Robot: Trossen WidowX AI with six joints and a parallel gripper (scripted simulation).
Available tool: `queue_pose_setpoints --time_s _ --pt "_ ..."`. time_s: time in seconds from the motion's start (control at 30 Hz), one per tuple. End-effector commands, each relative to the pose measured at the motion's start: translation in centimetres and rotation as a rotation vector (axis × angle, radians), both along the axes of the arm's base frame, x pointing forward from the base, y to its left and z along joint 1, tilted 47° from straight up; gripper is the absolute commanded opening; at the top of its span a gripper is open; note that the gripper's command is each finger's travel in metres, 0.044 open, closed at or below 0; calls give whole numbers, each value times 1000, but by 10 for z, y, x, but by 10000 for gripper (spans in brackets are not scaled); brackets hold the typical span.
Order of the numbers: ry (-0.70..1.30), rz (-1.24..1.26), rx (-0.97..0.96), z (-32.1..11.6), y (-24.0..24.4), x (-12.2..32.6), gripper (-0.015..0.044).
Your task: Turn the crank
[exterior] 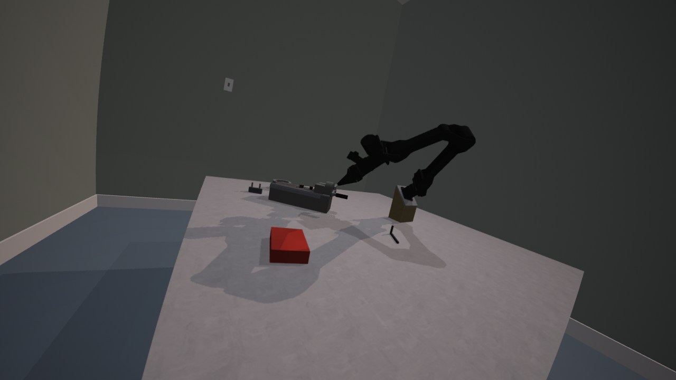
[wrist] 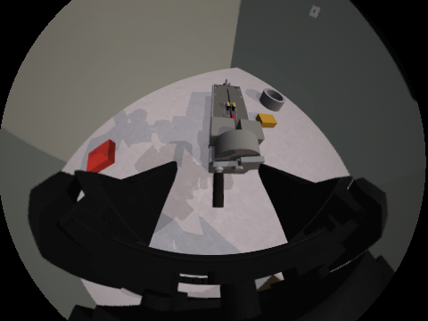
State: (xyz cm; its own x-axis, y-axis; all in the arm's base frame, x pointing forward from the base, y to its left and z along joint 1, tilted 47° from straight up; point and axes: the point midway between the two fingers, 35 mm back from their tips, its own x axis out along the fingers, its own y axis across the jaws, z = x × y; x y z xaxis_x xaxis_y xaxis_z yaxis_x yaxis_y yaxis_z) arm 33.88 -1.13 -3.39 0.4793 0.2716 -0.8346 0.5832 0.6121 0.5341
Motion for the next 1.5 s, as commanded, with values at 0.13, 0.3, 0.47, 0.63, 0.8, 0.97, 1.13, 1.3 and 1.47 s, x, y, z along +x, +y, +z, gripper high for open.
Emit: queue_pose_setpoints --time_s 0.13,0.3,0.47,0.63,0.8,0.97,1.13,1.3,1.47 --pt "10 -7 0 -12 10 -7 440" --pt "11 -7 0 -18 16 -7 440" --pt "12 -7 0 -24 22 -7 440" --pt "12 -7 0 -29 28 -8 440" --pt "12 -7 1 -35 34 -9 440" --pt "12 -7 1 -40 40 -11 440" --pt "12 -7 2 -45 45 -12 440" --pt "11 -7 3 -50 51 -14 440" --pt "11 -7 3 -52 53 -15 387"
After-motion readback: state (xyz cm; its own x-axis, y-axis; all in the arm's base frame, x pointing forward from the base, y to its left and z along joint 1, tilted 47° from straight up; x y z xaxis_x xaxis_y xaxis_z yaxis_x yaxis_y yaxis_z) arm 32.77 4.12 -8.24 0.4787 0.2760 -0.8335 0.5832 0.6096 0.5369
